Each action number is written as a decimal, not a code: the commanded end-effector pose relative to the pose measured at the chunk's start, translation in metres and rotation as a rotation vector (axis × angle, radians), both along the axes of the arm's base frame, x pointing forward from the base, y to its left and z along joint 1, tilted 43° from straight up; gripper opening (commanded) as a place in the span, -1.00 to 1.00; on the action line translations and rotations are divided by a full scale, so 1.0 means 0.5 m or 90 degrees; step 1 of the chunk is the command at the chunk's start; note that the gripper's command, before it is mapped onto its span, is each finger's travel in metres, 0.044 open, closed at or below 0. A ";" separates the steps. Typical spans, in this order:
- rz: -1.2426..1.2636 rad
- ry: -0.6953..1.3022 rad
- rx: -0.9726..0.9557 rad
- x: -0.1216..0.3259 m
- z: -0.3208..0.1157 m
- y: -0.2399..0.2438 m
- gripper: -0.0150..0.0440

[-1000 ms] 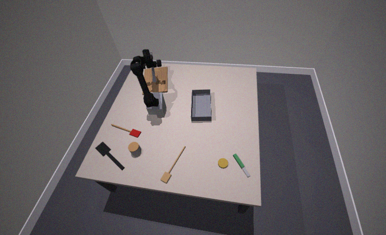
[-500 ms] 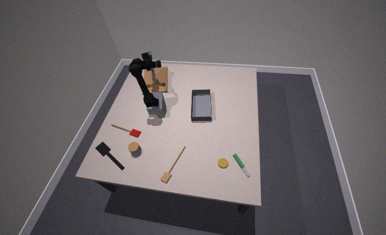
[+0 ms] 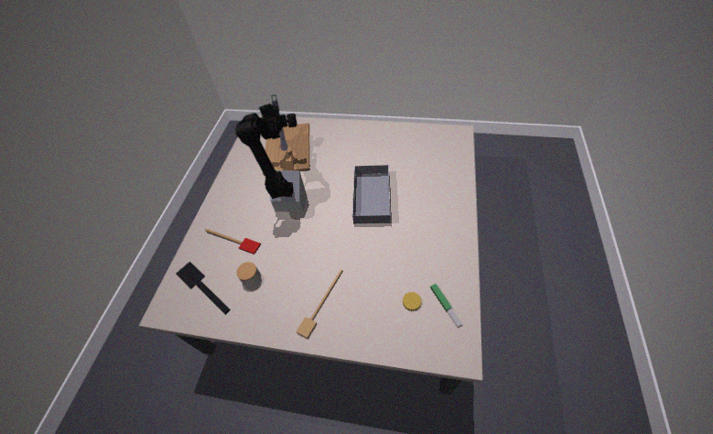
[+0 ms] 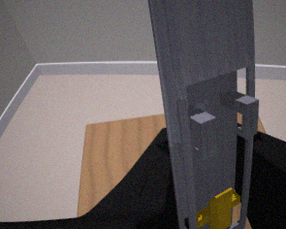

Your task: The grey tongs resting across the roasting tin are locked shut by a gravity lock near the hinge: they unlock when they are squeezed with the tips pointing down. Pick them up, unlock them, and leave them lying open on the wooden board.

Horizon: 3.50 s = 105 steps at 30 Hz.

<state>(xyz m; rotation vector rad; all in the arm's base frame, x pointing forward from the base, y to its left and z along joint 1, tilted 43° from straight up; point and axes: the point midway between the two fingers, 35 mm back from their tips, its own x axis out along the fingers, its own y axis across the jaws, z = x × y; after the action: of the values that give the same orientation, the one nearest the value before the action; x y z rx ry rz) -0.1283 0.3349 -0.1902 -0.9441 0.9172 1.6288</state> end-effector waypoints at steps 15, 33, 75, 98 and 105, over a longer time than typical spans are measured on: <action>-0.010 0.015 0.052 0.002 0.036 0.003 -1.00; -0.010 0.015 0.052 0.002 0.036 0.003 -1.00; 0.026 -0.055 -0.194 -0.014 -0.087 0.029 -1.00; 0.044 -0.092 -0.367 -0.016 -0.117 0.021 -1.00; 0.050 -0.102 -0.420 -0.015 -0.118 0.015 -1.00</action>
<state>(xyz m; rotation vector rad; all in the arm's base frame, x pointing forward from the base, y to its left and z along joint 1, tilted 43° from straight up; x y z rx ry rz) -0.1334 0.3368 -0.2518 -1.5315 1.3352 1.3003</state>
